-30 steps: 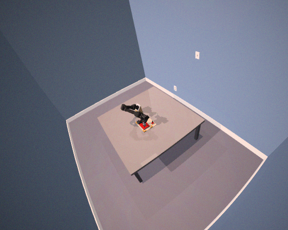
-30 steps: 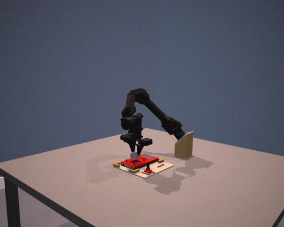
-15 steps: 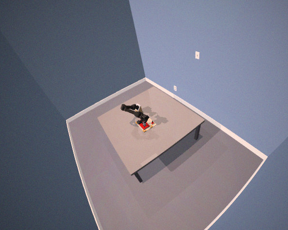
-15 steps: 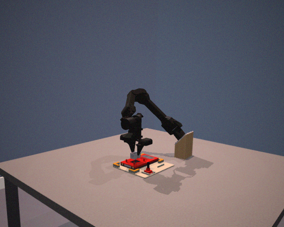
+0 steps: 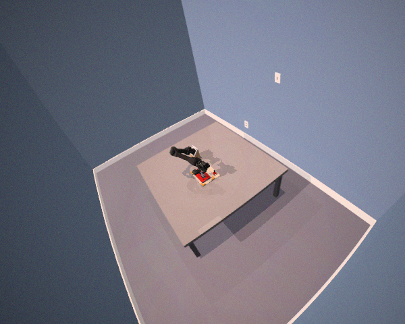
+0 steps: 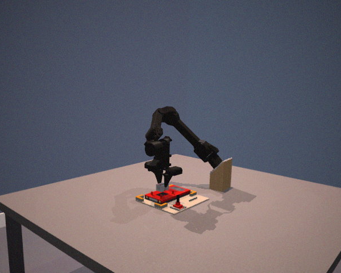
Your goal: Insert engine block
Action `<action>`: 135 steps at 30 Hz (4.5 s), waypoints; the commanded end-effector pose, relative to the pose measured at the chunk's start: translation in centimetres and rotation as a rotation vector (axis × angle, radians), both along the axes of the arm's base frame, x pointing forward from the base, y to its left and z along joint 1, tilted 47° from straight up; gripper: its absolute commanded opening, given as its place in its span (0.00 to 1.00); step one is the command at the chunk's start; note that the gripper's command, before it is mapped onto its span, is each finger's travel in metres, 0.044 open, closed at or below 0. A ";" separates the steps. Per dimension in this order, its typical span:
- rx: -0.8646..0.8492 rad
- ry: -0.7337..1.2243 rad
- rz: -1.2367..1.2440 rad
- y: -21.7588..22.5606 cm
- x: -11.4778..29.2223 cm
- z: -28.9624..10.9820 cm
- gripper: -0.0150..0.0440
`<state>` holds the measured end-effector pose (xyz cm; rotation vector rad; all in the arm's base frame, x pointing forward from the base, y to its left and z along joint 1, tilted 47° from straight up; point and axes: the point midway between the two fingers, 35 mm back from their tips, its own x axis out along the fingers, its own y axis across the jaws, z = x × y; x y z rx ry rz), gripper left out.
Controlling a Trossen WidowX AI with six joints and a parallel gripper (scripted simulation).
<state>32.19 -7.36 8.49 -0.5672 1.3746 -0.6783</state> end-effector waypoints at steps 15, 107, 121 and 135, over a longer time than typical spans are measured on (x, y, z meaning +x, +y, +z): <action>-0.007 0.023 0.023 -0.3 0.0 -0.3 0.52; -0.003 0.026 0.025 -1.7 0.2 -1.5 1.00; -0.008 0.028 0.028 -0.5 0.1 -0.6 1.00; -0.008 0.028 0.028 -0.5 0.1 -0.6 0.51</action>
